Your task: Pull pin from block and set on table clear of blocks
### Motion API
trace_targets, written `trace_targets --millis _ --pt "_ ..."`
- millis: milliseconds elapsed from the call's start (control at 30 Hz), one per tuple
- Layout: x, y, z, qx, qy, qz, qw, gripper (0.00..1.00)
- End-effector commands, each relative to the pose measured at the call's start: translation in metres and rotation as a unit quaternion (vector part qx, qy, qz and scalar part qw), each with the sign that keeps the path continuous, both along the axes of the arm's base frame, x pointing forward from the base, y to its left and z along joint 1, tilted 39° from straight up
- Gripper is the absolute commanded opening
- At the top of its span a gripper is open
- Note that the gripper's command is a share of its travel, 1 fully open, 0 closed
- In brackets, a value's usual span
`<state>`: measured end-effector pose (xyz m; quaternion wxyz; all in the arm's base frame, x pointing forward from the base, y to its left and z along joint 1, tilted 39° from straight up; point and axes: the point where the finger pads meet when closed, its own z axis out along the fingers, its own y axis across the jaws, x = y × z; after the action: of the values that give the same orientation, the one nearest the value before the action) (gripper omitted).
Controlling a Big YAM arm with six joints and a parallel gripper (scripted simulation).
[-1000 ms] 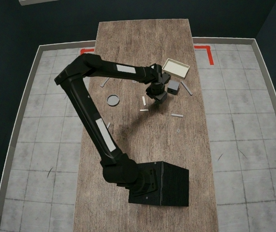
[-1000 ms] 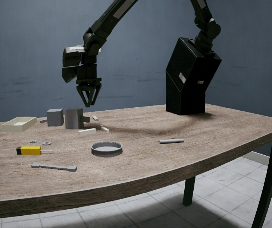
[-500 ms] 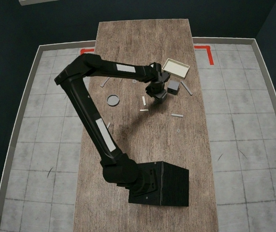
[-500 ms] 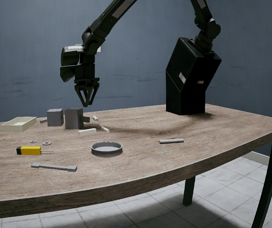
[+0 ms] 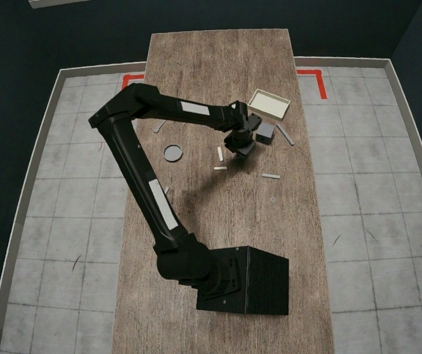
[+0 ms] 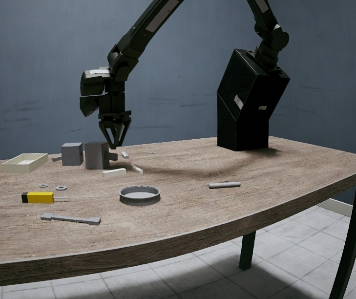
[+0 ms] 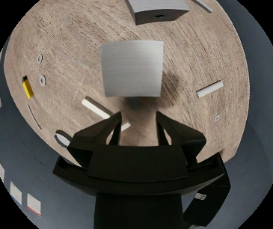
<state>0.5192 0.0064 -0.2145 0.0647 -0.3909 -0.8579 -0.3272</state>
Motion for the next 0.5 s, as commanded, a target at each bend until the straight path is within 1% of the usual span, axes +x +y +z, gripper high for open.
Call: trace_targets --millis 0,467 --pt "0.0164 -0.0008 0.0043 -0.004 -0.013 -0.004 1.0 0.47" --pt "0.0193 0.004 0.0021 -0.005 -0.015 -0.003 1.0 0.47"
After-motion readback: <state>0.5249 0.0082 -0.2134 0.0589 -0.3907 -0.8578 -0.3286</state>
